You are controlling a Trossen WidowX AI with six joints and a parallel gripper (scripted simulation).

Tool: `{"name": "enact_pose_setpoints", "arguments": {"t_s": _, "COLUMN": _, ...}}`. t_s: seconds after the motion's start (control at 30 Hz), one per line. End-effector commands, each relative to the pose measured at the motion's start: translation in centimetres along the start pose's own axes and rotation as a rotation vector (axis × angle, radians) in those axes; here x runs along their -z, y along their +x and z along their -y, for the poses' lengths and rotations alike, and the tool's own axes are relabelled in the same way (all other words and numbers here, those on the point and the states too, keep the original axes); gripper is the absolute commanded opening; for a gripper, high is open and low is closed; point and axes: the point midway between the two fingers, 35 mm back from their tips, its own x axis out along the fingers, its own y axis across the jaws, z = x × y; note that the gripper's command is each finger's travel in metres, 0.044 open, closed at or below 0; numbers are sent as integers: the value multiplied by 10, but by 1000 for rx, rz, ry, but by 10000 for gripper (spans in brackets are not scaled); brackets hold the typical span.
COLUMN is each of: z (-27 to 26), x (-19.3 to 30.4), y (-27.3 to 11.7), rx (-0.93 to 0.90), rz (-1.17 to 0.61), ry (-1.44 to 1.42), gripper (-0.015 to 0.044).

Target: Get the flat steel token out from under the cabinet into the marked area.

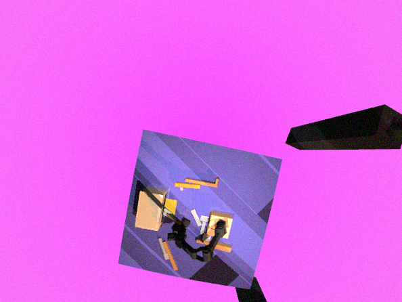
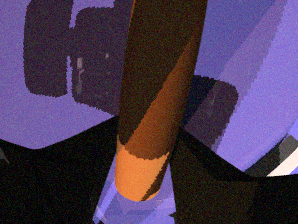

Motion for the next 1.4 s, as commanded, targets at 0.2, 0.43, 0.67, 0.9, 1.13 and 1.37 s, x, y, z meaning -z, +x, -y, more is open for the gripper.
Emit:
{"name": "enact_pose_setpoints", "arguments": {"t_s": 0.2, "z": -1, "x": -15, "y": 0, "rx": -2, "rz": 8, "ry": -1, "gripper": 0}}
{"name": "enact_pose_setpoints", "arguments": {"t_s": 0.43, "z": -1, "x": -23, "y": -1, "rx": -2, "rz": 9, "ry": -1, "gripper": 0}}
{"name": "enact_pose_setpoints", "arguments": {"t_s": 0.67, "z": -1, "x": -31, "y": -1, "rx": -2, "rz": 9, "ry": -1, "gripper": 0}}
{"name": "enact_pose_setpoints", "arguments": {"t_s": 0.9, "z": -2, "x": -39, "y": -1, "rx": -2, "rz": 10, "ry": -1, "gripper": 0}}
{"name": "enact_pose_setpoints", "arguments": {"t_s": 1.13, "z": -2, "x": -47, "y": -1, "rx": -2, "rz": 11, "ry": -1, "gripper": 0}}
{"name": "enact_pose_setpoints", "arguments": {"t_s": 1.37, "z": -2, "x": -54, "y": -1, "rx": -2, "rz": 11, "ry": -1, "gripper": 0}}
